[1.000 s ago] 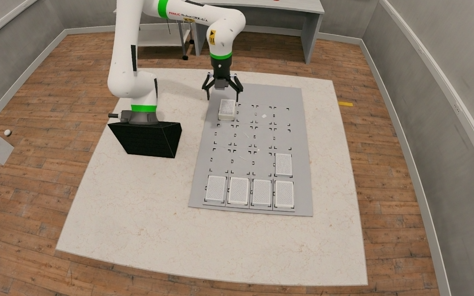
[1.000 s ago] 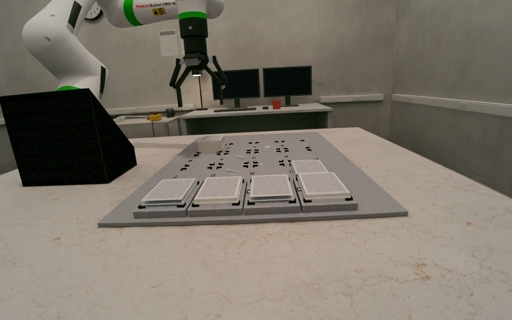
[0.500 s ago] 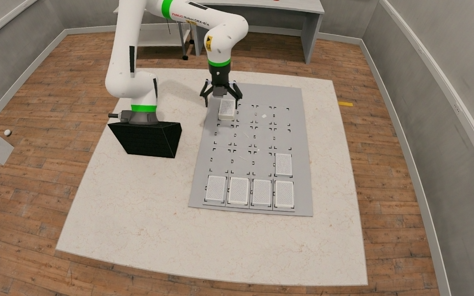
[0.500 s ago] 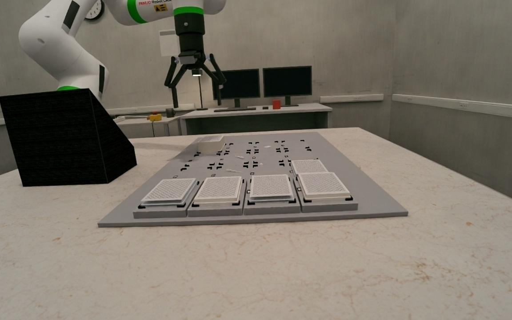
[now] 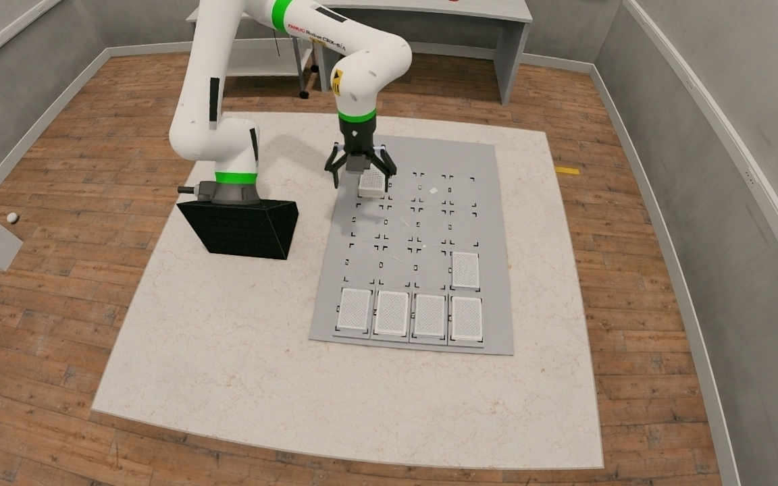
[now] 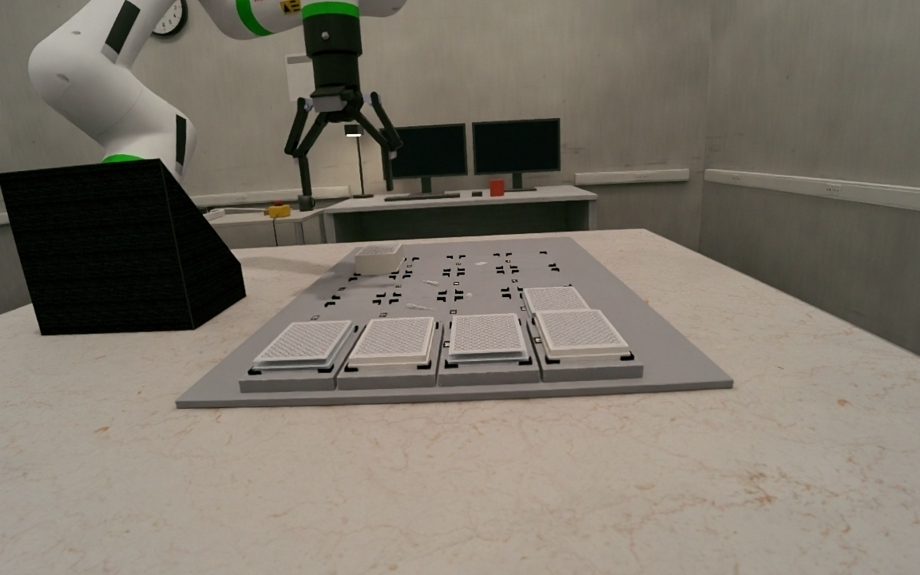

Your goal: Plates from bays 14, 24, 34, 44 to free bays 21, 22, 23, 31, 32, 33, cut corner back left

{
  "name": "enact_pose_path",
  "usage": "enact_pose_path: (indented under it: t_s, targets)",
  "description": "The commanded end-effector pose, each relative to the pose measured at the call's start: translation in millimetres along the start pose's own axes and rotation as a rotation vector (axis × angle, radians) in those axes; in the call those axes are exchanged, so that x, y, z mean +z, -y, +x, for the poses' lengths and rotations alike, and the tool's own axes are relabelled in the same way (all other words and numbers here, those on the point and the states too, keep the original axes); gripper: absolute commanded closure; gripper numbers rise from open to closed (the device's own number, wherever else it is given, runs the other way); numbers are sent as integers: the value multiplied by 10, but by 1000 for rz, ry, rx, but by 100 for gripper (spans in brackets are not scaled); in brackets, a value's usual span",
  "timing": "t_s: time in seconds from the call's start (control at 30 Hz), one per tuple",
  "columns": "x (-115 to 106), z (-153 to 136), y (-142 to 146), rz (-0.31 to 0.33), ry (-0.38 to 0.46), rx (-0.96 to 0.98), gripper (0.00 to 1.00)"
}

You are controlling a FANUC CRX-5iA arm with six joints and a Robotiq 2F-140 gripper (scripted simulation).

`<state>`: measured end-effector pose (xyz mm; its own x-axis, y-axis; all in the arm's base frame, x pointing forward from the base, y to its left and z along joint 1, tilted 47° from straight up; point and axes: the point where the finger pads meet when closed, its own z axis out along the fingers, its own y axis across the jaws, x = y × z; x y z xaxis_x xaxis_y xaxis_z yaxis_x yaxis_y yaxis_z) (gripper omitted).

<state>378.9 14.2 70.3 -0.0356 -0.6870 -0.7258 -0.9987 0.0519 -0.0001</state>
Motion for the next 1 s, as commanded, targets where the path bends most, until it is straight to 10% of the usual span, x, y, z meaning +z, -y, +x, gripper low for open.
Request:
enact_pose_path:
  t_s: [0.0, 0.97]
  targets:
    - [-11, 163, 6, 1, -1, -1, 0]
    - [-41, 1163, 6, 1, -1, -1, 0]
